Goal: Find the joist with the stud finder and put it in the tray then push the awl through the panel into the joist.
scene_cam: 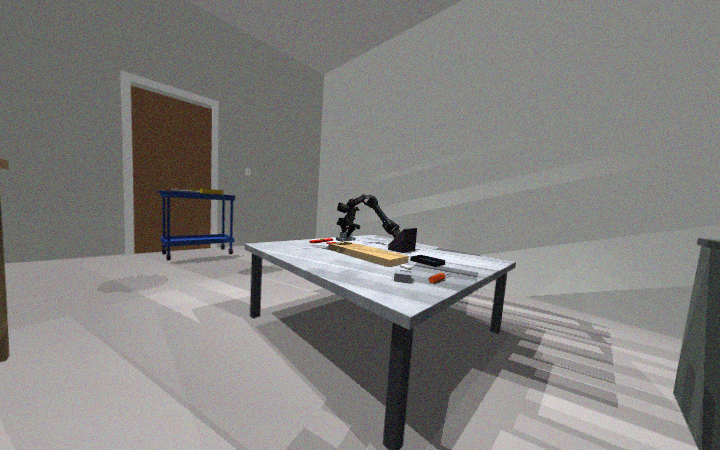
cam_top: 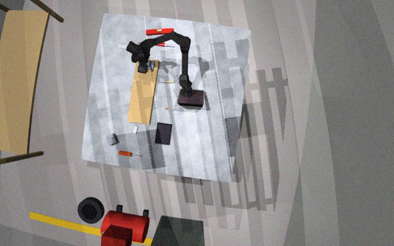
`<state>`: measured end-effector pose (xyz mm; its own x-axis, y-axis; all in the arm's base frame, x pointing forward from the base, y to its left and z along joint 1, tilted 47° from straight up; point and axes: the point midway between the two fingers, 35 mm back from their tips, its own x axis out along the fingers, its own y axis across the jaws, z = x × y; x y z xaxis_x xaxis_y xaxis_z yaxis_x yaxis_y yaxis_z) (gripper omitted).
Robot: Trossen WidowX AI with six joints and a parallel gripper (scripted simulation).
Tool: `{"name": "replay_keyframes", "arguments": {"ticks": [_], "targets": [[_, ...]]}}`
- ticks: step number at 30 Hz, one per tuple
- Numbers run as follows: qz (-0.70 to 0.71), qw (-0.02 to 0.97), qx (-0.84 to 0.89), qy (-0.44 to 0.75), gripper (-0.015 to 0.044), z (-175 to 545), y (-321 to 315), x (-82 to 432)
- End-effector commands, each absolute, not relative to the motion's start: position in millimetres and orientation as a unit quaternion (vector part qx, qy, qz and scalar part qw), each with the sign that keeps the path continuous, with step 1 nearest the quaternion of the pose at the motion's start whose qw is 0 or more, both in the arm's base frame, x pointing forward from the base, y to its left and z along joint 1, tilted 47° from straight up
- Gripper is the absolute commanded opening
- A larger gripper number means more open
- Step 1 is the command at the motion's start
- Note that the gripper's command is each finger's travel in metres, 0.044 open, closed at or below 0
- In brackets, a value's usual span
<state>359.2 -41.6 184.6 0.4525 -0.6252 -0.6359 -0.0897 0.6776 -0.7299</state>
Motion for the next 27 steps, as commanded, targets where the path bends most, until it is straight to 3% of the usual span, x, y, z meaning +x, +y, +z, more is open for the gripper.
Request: {"name": "replay_keyframes", "arguments": {"ticks": [1,27], "targets": [[-0.170,0.773,-0.363,0.492,0.0000,182.4,-43.6,360.2],[-0.171,0.773,-0.363,0.491,0.0000,148.2,-38.9,361.0]]}}
